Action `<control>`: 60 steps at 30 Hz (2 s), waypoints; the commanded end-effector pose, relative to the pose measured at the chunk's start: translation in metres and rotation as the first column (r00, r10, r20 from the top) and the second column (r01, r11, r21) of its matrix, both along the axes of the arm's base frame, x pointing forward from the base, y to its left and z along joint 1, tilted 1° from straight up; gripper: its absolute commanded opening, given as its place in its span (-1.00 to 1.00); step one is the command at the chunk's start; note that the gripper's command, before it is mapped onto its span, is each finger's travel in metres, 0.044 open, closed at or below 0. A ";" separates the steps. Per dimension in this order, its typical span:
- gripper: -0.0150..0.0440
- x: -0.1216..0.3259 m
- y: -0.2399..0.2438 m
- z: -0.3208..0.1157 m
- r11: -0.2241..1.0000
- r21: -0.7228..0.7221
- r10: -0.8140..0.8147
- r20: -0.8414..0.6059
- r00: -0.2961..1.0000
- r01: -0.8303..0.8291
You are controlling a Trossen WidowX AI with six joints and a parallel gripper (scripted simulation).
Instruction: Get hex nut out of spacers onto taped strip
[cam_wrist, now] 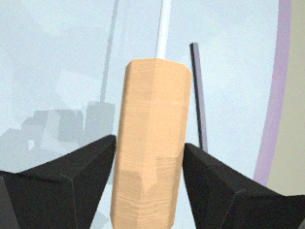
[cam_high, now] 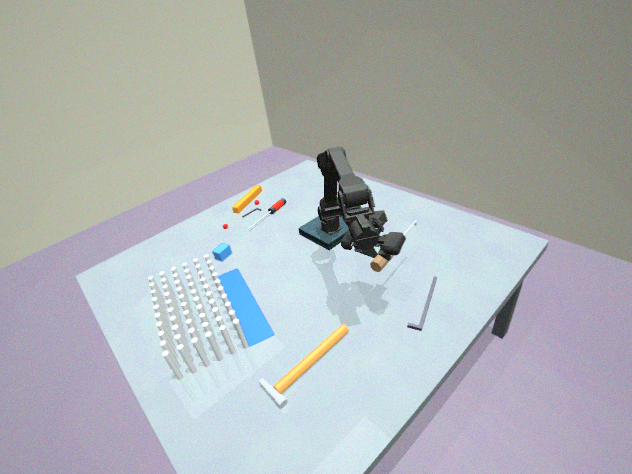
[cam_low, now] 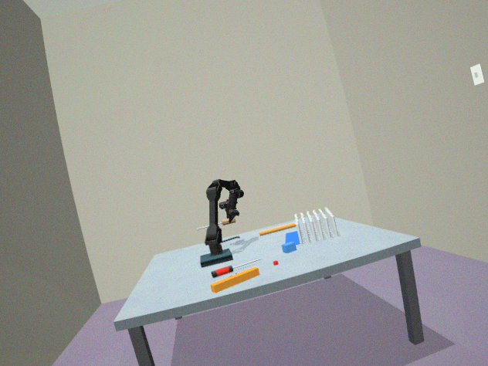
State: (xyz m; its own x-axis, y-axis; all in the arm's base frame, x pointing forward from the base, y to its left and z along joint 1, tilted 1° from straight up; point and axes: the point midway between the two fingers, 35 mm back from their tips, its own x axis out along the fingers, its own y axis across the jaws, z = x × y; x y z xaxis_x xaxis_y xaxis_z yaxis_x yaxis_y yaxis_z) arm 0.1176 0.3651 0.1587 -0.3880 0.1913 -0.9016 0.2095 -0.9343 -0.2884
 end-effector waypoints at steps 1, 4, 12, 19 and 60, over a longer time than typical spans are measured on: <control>-0.49 -0.002 -0.004 0.024 1.000 0.014 0.002 0.007 1.000 -0.002; -0.49 -0.003 -0.007 0.036 1.000 0.013 0.002 0.007 1.000 -0.002; -0.49 0.003 -0.013 0.035 0.994 -0.038 -0.105 0.015 0.994 0.105; -0.49 0.016 -0.024 0.033 0.939 -0.129 -0.316 0.047 0.948 0.319; -0.49 0.086 -0.099 0.028 -0.184 -0.202 -0.924 0.368 -0.100 0.962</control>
